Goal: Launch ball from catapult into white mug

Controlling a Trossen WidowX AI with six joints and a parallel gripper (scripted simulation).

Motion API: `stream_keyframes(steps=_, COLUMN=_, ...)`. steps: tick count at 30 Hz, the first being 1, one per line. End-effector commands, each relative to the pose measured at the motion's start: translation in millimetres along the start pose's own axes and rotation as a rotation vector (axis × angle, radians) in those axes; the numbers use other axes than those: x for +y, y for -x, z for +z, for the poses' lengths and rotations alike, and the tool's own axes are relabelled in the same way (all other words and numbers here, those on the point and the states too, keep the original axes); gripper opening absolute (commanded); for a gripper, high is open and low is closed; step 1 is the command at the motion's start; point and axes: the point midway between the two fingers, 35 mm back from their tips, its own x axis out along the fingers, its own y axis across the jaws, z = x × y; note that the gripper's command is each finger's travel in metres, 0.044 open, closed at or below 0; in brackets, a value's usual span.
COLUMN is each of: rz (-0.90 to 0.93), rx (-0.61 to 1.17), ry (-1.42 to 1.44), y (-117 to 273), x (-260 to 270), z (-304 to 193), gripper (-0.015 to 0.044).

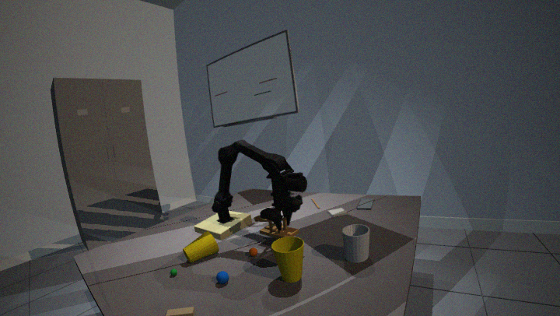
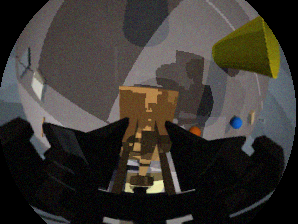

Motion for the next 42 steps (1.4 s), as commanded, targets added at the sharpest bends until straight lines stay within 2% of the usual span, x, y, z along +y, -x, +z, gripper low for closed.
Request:
stream_keyframes(steps=1, rz=0.012, rx=-0.019, ry=0.03, y=5, x=10, z=3, gripper=0.0)
stream_keyframes(steps=28, rz=0.012, rx=-0.019, ry=0.031, y=-39, x=10, z=5, gripper=0.0)
stream_keyframes(steps=34, rz=0.011, rx=-0.01, ry=0.025, y=-38, x=10, z=4, gripper=0.0)
stream_keyframes(steps=42, rz=0.011, rx=-0.01, ry=0.025, y=-38, x=10, z=4, gripper=0.021)
